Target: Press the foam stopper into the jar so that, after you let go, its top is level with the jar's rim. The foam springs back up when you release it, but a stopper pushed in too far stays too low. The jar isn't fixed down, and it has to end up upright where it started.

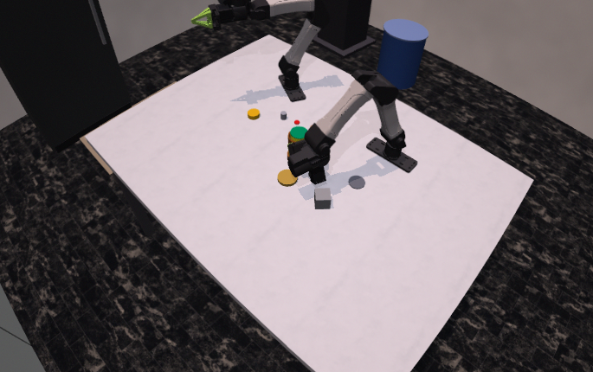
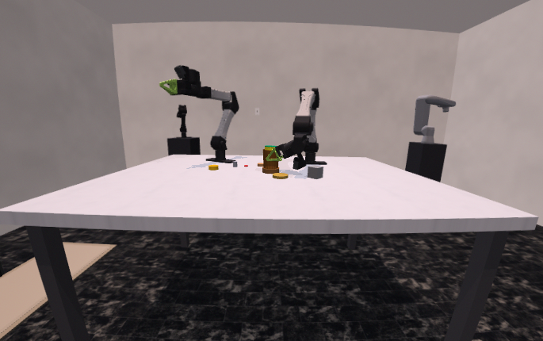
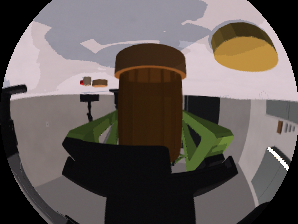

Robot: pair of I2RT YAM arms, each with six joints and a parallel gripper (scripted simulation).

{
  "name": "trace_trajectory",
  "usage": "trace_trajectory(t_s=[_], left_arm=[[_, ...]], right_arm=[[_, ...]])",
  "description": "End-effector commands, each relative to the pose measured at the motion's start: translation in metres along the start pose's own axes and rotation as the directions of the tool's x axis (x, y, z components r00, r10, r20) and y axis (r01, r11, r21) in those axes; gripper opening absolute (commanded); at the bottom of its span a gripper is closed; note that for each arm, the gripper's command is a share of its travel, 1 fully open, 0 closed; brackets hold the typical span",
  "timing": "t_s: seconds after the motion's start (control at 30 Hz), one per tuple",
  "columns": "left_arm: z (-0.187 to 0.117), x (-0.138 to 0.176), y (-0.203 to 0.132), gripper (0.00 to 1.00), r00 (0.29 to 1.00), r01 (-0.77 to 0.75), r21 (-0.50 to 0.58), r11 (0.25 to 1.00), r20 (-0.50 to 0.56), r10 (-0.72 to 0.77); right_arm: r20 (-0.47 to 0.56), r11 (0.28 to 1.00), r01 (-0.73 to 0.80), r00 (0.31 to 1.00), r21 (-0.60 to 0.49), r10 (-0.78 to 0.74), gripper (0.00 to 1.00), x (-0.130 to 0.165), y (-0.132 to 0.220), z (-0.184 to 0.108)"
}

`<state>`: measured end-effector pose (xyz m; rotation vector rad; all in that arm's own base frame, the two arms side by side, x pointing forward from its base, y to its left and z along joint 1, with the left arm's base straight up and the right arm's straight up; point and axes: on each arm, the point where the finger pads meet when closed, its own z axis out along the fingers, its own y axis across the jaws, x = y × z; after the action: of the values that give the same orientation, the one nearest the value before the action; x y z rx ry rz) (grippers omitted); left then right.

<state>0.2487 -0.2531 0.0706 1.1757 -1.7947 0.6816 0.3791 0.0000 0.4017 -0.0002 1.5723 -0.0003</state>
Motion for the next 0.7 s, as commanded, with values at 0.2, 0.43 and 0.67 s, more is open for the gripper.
trace_trajectory(t_s=[0.2,0.43,0.67], left_arm=[[0.006,-0.003,-0.001,0.64,0.999,-0.048,-0.004,0.999,0.004,0.048],[0.008,-0.005,-0.001,0.64,0.999,-0.043,-0.008,0.999,0.004,0.043],[0.008,-0.005,-0.002,0.64,0.999,-0.043,-0.007,0.999,0.004,0.043]], right_arm=[[0.003,1.000,-0.005,1.000,-0.003,0.005,0.00,-0.001,0.001,0.001],[0.001,1.000,-0.005,1.000,-0.003,0.005,0.00,-0.001,0.001,0.001],[-0.106,0.987,0.128,0.985,-0.098,-0.138,0.00,0.021,0.033,0.014]])
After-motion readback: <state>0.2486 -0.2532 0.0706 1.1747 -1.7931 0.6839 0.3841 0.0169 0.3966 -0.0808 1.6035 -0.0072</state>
